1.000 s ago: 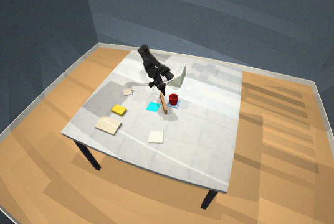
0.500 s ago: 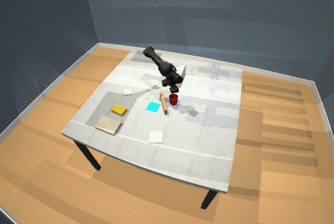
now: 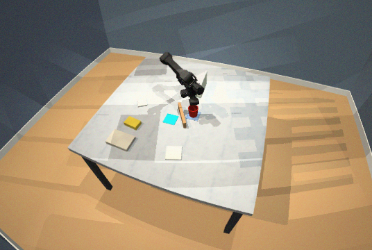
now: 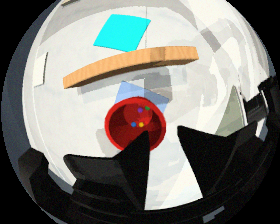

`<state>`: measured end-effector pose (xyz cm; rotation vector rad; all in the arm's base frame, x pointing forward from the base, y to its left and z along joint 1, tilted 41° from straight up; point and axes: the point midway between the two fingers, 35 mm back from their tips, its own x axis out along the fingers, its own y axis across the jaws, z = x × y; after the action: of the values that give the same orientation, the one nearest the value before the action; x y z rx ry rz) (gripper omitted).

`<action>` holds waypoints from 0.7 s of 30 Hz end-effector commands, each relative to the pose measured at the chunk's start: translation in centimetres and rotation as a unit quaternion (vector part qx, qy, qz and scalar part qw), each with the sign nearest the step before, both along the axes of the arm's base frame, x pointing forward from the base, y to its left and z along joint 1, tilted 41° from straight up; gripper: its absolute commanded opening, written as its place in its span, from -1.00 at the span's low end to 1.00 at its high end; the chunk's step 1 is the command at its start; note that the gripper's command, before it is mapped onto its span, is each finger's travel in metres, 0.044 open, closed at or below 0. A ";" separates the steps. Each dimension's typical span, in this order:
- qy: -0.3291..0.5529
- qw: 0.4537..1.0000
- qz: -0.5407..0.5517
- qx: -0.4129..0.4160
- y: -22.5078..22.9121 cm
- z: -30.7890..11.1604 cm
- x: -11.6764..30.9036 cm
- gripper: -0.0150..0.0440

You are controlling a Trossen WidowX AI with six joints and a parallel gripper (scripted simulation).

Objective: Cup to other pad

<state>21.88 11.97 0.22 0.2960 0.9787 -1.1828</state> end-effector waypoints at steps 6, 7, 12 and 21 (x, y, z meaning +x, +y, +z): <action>0.001 1.000 0.003 -0.003 -1.0 -1.2 0.1 0.01; 0.001 1.000 0.003 -0.003 -1.1 -1.3 0.1 0.01; 0.001 1.000 0.003 -0.004 -1.6 -2.0 0.2 0.01; 0.001 1.000 0.003 -0.004 -2.6 -3.0 0.2 0.01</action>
<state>22.07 9.81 -2.42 0.2947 0.9776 -1.1835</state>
